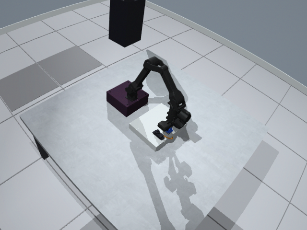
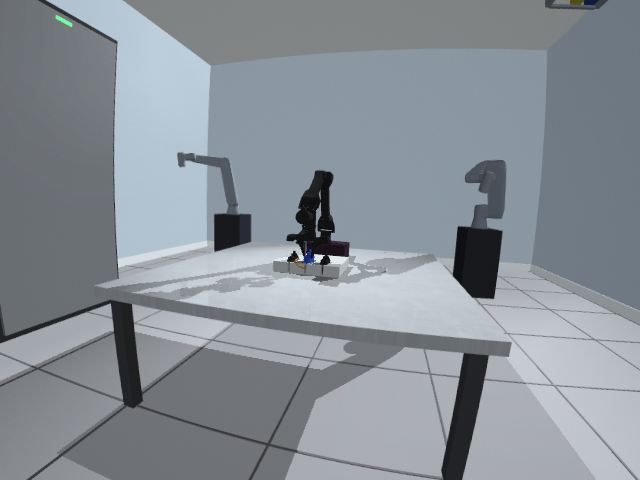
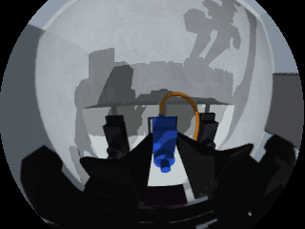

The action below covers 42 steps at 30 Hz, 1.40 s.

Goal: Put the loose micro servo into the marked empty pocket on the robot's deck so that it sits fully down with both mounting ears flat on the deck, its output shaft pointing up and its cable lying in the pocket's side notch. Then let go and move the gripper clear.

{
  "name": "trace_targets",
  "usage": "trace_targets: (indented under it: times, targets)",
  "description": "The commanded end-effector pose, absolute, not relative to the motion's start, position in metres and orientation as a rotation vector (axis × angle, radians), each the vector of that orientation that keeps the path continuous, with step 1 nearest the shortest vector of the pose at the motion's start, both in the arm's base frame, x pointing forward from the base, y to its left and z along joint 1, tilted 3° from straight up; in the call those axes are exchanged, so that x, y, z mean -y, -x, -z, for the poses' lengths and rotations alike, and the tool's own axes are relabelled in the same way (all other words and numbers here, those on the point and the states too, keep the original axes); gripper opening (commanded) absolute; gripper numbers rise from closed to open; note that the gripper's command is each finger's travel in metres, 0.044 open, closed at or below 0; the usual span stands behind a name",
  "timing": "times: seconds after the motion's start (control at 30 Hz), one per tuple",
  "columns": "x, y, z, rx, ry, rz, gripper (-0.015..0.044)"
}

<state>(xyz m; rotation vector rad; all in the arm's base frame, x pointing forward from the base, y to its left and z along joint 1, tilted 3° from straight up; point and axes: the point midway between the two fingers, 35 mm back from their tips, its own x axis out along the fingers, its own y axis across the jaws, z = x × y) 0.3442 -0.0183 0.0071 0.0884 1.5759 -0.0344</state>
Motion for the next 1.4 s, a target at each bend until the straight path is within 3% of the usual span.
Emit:
trace_targets:
  times: [0.0,0.37,0.6,1.07,1.37]
  targets:
    - [0.018,-0.344,-0.003,-1.574,-0.089,0.037,0.0]
    - [0.018,-0.344,0.006,-1.574,-0.089,0.037,0.0]
    - [0.018,-0.344,0.004,-1.574,-0.089,0.037,0.0184]
    - [0.018,-0.34,-0.031,-1.574,-0.089,0.037,0.0187]
    - [0.015,-0.279,-0.074,-1.575,-0.088,0.036,0.0424]
